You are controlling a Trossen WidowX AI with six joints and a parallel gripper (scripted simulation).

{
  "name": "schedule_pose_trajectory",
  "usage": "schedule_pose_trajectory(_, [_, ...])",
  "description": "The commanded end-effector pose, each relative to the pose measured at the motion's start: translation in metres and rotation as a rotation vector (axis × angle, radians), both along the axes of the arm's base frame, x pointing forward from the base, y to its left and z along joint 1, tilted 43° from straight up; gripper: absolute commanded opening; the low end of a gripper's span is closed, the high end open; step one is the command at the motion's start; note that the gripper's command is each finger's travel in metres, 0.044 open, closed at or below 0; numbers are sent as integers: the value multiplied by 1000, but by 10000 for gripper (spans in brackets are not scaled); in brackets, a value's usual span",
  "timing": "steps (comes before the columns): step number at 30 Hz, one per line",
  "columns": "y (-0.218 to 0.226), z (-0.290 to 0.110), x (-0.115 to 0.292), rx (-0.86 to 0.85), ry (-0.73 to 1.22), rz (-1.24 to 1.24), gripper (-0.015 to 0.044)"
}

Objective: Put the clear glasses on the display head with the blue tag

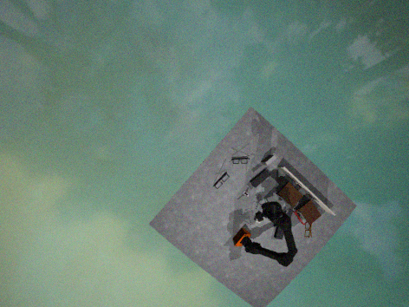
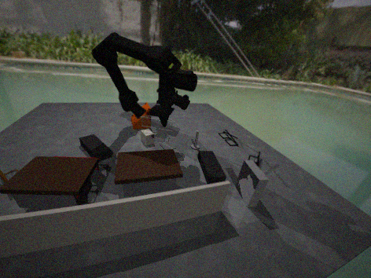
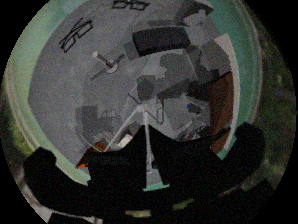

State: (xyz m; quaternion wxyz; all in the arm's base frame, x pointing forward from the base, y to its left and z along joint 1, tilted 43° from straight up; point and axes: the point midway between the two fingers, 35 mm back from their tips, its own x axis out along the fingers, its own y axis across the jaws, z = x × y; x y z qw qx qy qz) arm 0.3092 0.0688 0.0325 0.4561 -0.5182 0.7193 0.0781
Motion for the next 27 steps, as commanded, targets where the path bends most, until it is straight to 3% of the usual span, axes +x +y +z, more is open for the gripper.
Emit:
schedule_pose_trajectory(1, [8, -5, 3, 0, -67, -71, 0])
schedule_pose_trajectory(27, [53, -43, 9, -31, -604, -663, 0])
